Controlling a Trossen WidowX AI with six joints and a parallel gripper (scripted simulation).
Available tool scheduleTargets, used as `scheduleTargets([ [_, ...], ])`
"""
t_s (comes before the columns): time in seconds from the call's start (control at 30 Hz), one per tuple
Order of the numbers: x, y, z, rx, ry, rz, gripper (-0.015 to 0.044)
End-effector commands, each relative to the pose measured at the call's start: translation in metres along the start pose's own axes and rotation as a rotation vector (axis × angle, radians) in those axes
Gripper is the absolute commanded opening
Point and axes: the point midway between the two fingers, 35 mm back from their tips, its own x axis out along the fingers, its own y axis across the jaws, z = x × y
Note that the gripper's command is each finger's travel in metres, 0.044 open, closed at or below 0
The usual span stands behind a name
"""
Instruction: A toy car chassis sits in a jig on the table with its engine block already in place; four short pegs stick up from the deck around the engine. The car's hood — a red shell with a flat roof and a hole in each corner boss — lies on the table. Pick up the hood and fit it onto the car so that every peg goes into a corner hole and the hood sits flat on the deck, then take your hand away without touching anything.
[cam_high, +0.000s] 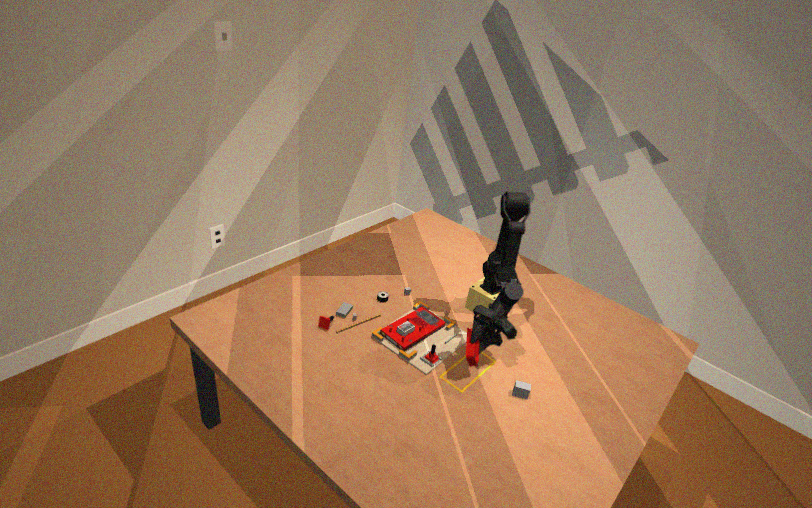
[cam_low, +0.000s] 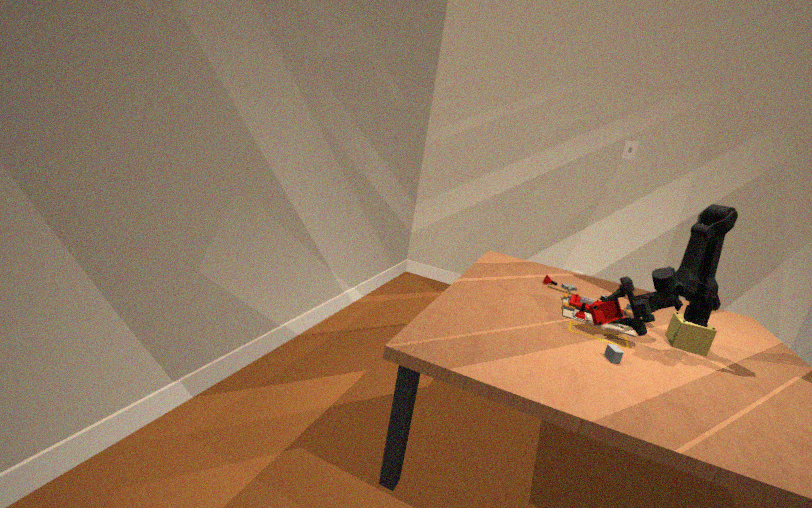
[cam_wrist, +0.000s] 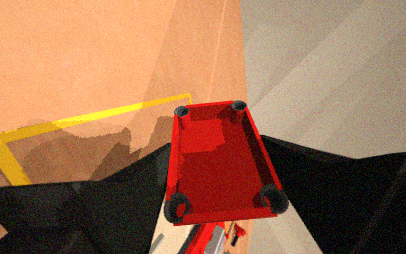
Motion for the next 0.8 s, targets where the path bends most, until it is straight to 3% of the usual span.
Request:
scheduleTargets([
  [0.0, 0.0005, -0.0019, 0.0006, -0.14, 0.002, -0.007, 0.0],
  [0.77, 0.0009, 0.0003, 0.0004, -0.809, 0.004, -0.006, 0.0],
])
